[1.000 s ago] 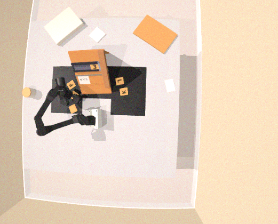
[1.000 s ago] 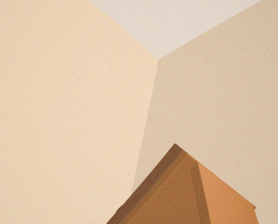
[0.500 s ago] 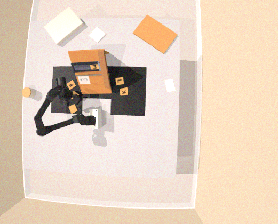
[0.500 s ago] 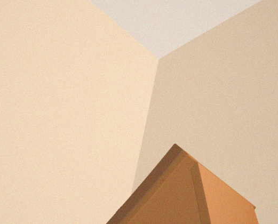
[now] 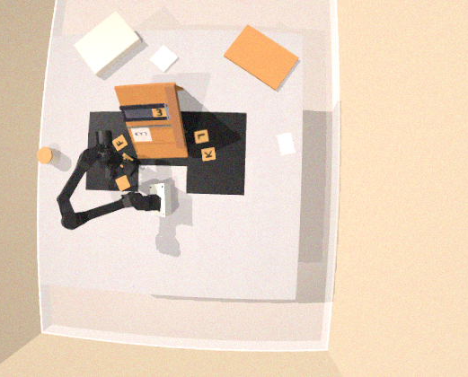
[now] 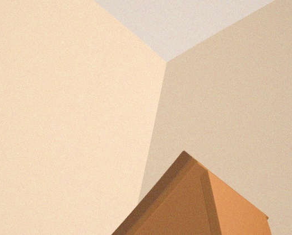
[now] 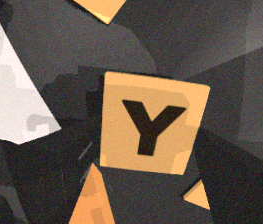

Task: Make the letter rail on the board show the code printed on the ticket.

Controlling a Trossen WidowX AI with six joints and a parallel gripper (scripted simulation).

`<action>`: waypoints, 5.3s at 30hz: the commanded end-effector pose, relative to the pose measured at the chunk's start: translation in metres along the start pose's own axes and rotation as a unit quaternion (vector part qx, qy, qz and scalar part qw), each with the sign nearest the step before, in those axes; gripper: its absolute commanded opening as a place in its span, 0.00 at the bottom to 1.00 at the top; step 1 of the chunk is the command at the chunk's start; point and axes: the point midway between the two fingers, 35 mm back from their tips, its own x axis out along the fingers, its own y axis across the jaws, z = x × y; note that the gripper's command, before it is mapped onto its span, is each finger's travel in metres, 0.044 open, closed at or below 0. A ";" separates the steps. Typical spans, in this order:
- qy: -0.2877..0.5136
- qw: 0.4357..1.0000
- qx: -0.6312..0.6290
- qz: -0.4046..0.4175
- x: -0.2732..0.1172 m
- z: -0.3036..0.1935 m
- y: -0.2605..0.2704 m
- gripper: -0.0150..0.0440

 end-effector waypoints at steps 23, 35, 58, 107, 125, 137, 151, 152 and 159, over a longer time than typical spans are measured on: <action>0.000 1.000 -0.004 -0.002 -0.014 0.000 0.004 0.25; 0.032 0.992 0.121 -0.021 -0.020 -0.014 -0.005 0.25; 0.085 0.891 0.432 -0.115 -0.047 -0.050 -0.036 0.25; -0.066 0.375 0.852 -0.358 -0.138 -0.100 -0.107 0.25; -0.121 0.278 0.875 -0.378 -0.155 -0.104 -0.117 0.25; -0.121 0.278 0.875 -0.378 -0.154 -0.104 -0.116 0.25; -0.120 0.278 0.875 -0.378 -0.152 -0.108 -0.109 0.25; -0.120 0.278 0.875 -0.378 -0.151 -0.108 -0.108 0.25; -0.120 0.278 0.875 -0.378 -0.150 -0.110 -0.105 0.25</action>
